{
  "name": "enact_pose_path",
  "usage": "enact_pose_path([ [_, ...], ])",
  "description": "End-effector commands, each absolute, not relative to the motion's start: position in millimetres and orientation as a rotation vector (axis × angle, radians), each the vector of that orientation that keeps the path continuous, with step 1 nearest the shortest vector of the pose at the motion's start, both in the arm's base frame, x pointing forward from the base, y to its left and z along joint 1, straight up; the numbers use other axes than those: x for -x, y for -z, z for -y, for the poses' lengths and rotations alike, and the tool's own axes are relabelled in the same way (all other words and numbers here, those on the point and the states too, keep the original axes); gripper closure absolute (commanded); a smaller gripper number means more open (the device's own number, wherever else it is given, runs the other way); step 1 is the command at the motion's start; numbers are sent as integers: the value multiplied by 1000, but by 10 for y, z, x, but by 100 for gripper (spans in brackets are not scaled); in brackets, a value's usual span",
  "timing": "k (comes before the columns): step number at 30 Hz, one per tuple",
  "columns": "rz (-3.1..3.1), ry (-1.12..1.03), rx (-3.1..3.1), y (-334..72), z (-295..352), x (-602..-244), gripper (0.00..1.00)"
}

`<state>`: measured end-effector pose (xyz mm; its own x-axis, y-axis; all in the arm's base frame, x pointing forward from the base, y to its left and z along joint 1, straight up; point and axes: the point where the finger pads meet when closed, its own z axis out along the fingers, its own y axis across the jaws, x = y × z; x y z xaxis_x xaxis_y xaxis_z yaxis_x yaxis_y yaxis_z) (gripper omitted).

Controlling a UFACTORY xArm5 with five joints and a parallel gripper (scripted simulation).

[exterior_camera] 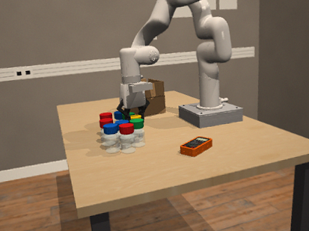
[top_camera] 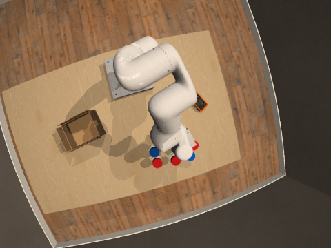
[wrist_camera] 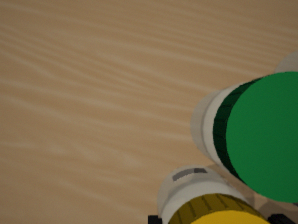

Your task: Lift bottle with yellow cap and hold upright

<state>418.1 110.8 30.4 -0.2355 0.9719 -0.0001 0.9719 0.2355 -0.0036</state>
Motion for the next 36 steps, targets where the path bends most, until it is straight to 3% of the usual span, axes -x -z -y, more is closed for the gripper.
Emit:
enact_pose_path([
  [1,2470,3,1943,-346,-1114,-4202,100],
  [36,2471,2,1944,-734,-1114,-4202,100],
])
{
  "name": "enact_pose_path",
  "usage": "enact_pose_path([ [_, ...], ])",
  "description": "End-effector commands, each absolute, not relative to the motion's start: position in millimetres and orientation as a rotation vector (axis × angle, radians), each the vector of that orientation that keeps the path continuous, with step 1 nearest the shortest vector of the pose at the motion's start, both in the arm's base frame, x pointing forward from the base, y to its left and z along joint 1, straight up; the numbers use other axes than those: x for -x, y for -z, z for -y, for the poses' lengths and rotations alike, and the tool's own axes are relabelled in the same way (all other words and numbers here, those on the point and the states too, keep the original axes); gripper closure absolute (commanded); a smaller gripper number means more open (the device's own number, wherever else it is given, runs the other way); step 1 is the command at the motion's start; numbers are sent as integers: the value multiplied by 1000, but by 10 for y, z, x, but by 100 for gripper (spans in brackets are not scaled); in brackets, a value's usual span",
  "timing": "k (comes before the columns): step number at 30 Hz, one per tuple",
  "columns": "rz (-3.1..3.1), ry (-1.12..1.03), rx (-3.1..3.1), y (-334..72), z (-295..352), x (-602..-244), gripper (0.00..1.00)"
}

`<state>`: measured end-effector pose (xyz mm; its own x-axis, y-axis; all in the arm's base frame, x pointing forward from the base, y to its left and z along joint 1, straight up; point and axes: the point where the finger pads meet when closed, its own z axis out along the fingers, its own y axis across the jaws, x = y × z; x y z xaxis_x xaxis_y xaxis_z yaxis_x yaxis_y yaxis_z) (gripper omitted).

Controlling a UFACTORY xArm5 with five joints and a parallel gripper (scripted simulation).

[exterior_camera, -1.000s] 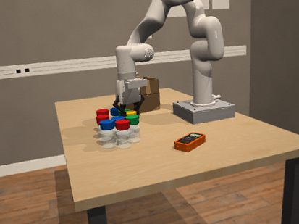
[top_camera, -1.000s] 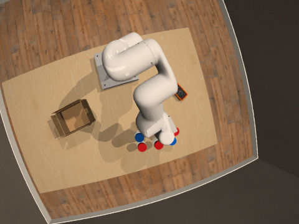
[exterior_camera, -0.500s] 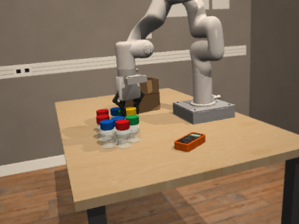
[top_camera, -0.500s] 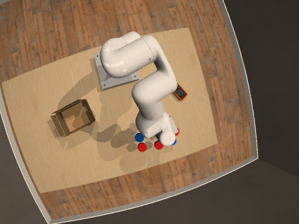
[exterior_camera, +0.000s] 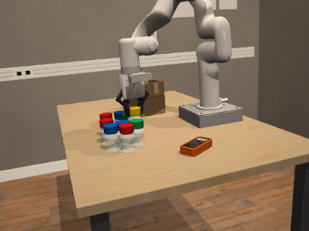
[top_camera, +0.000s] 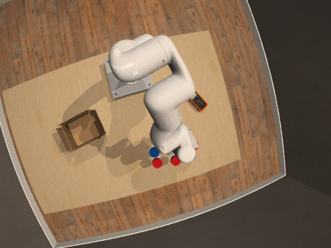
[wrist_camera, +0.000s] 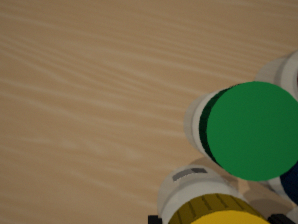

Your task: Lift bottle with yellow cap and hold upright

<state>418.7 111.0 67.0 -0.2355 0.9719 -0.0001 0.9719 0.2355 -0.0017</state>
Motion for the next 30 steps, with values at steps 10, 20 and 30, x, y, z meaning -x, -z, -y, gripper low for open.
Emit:
enact_pose_path([
  [10,2472,2,1944,-848,-1114,-4202,100],
  [20,2472,2,1944,-909,-1114,-4202,100],
  [30,2471,4,1943,-904,-1114,-4202,100],
])
